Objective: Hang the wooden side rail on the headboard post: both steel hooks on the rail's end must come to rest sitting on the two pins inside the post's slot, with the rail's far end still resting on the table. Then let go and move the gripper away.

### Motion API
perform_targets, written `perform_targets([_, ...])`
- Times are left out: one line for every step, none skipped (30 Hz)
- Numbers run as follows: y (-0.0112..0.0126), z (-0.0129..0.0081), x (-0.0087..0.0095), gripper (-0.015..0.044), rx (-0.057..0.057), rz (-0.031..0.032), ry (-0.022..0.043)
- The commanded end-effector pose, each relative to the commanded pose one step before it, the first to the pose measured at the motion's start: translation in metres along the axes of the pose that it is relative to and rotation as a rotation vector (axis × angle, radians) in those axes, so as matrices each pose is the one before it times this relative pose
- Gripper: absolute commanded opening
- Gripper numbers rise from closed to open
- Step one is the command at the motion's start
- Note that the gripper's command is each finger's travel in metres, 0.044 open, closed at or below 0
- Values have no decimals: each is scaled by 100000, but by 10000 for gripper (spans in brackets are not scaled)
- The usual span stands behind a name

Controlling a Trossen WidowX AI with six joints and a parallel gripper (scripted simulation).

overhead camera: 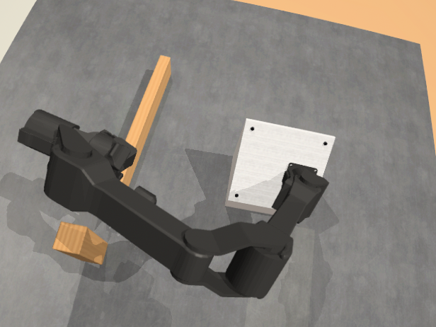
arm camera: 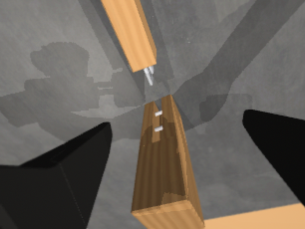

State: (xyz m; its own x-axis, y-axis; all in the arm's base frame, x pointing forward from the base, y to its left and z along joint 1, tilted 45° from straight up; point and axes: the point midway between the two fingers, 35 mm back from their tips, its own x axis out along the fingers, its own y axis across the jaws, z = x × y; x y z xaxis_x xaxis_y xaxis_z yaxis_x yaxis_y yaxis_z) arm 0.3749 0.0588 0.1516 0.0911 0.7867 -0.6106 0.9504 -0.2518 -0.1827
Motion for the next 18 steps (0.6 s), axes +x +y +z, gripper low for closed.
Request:
perform_targets([2916,4715,310,440,-11710,-2160,-7683])
perform_targets([602,1545,154,440,-4788,-1131,-2207])
perform_targets([454,1576,186,440,-4767,-1371,-2022])
perform_targets([246,1245,170,440,-3714,-1221,-1439])
perform_targets([101,754,114,440,-2239,-795,-805])
perform_targets([25,252,40,440,-748,-275,-258])
perform_targets([0,0,0,440,0,0,0])
perform_targets([0,0,0,440,0,0,0])
perform_targets([0,0,0,440,0,0,0])
perform_targets([0,0,0,440,0,0,0])
perform_targets([0,0,0,440,0,0,0])
perform_targets([0,0,0,440,0,0,0])
perform_targets([0,0,0,440,0,0,0])
perform_targets([0,0,0,440,0,0,0])
perform_targets([11,1,195,440,-2,6,0])
perform_targets([26,1,585,440,-7,15,8])
perform_targets([18,-6,974,440,-13,19,35])
perform_targets([-15,-15,970,440,-15,10,62])
